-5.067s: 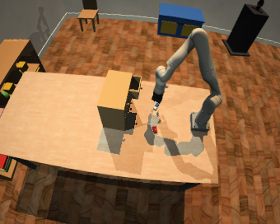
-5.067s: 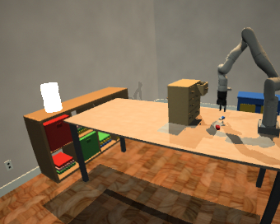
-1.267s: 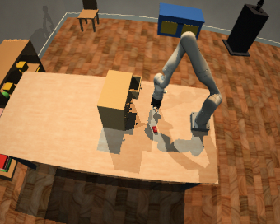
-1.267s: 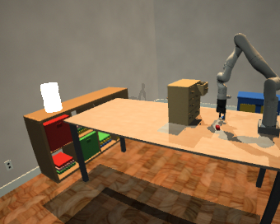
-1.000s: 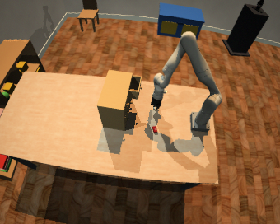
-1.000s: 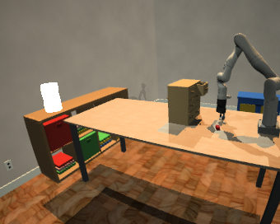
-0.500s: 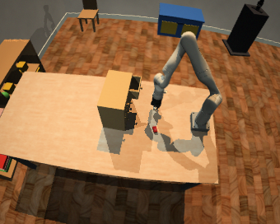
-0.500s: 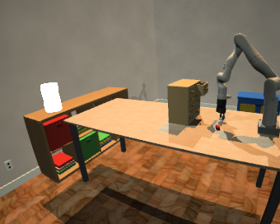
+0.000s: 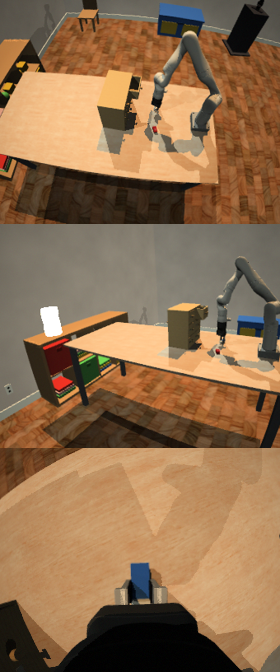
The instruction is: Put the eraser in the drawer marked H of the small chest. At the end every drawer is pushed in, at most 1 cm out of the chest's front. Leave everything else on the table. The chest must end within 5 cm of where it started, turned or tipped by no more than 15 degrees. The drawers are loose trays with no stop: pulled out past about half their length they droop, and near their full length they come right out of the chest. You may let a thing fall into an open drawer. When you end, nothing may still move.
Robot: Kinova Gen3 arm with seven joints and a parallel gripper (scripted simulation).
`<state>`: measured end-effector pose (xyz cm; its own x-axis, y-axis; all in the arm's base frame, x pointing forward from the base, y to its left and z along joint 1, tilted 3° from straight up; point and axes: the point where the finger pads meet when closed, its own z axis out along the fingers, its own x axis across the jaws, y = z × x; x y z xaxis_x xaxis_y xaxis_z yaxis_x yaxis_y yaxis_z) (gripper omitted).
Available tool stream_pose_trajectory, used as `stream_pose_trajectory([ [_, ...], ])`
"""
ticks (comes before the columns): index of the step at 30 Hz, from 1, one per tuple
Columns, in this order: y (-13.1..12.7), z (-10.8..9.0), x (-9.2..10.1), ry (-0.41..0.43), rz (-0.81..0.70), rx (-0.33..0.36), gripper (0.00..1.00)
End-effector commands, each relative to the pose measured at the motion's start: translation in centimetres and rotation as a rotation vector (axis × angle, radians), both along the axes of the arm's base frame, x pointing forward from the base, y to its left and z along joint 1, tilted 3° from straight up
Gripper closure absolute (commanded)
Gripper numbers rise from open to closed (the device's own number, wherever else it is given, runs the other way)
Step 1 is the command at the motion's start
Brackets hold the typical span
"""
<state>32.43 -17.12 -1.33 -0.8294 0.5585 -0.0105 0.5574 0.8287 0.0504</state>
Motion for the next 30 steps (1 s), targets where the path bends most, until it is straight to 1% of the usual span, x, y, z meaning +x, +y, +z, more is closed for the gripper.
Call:
stream_pose_trajectory([
  [1, -0.5, 1.3, 0.2, -0.01, -0.007, -0.008, 0.55],
  [11, -0.6, 6.6, -0.1, -0.009, -0.007, -0.008, 0.55],
  [13, -0.6, 6.6, -0.1, -0.009, -0.007, -0.008, 0.55],
  [17, -0.7, 8.2, -0.2, -0.009, -0.007, -0.008, 0.55],
  [20, -0.7, 8.7, -0.2, -0.009, -0.007, -0.008, 0.55],
  [30, -0.7, 8.9, -0.2, -0.009, -0.007, -0.008, 0.55],
])
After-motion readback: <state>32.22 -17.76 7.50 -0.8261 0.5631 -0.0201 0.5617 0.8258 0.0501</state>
